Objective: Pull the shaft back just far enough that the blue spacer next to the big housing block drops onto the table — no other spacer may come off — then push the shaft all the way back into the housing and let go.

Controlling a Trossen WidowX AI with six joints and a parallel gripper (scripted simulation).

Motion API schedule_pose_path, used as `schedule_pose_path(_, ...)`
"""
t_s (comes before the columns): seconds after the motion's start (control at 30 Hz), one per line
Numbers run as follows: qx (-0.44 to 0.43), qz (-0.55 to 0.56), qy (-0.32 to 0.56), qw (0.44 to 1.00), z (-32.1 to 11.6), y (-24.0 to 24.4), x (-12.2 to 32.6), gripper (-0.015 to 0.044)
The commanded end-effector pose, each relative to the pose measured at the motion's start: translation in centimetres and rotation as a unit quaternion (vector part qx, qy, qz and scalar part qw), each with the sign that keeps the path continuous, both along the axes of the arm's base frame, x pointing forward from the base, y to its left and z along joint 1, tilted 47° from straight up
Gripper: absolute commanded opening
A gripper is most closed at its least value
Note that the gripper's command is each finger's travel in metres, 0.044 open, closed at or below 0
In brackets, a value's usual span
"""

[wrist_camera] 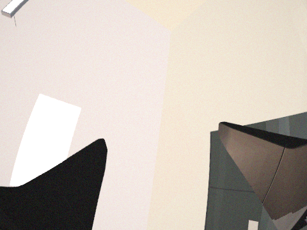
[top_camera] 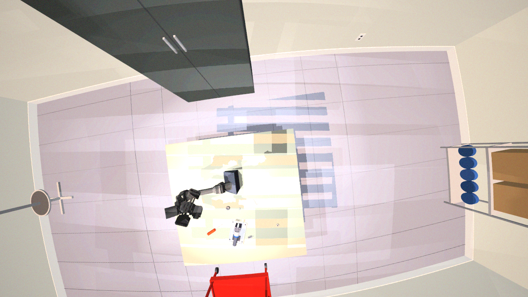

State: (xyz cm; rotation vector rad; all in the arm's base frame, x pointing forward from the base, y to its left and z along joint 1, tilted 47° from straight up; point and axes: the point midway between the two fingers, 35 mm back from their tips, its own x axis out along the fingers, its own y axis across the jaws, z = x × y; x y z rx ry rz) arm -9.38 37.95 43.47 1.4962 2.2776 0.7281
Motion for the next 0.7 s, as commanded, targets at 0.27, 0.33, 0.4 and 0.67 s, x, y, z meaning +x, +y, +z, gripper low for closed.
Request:
schedule_pose_path(0.27, -0.041, -0.093, -0.086, 0.991, -3.6, 3.7, 6.0, 0.044)
schedule_pose_path(0.33, -0.052, -0.104, -0.095, 0.989, -4.4, 4.1, 7.0, 0.044)
schedule_pose_path(0.4, -0.073, -0.111, -0.095, 0.987, -5.8, 4.6, 8.5, 0.044)
schedule_pose_path(0.67, -0.144, -0.175, -0.163, 0.96, -10.4, 6.2, 14.6, 0.044)
